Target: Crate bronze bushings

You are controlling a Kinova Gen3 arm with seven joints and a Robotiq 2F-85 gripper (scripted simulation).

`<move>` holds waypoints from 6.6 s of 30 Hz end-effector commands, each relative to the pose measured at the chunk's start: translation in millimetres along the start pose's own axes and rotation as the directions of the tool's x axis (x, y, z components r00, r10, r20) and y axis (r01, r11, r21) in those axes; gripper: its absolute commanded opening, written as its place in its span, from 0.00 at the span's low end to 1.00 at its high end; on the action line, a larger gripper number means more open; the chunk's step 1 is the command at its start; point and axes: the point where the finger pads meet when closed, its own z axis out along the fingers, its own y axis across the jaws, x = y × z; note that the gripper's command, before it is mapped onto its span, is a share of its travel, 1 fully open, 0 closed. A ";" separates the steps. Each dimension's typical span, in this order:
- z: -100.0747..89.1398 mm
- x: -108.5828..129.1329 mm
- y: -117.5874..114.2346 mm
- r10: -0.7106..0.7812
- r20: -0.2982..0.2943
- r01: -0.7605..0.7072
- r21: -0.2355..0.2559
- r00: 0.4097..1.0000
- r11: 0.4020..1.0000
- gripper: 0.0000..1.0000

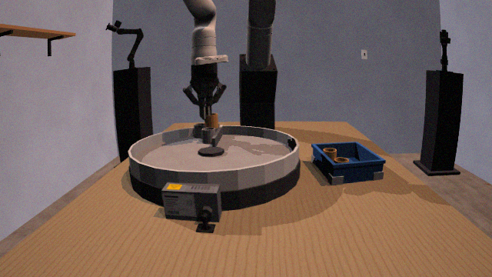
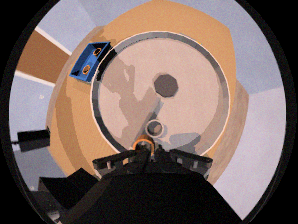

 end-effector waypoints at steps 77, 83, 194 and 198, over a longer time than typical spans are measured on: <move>-33.5 89.1 -53.2 0.008 -0.005 -0.008 -0.031 1.000 0.999 0.00; -32.0 119.7 -66.2 0.017 -0.011 -0.017 -0.044 1.000 0.999 0.00; -12.5 289.8 -235.1 -0.001 0.002 0.001 -0.011 1.000 1.000 0.00; -12.5 289.8 -235.1 -0.001 0.002 0.001 -0.011 1.000 1.000 0.00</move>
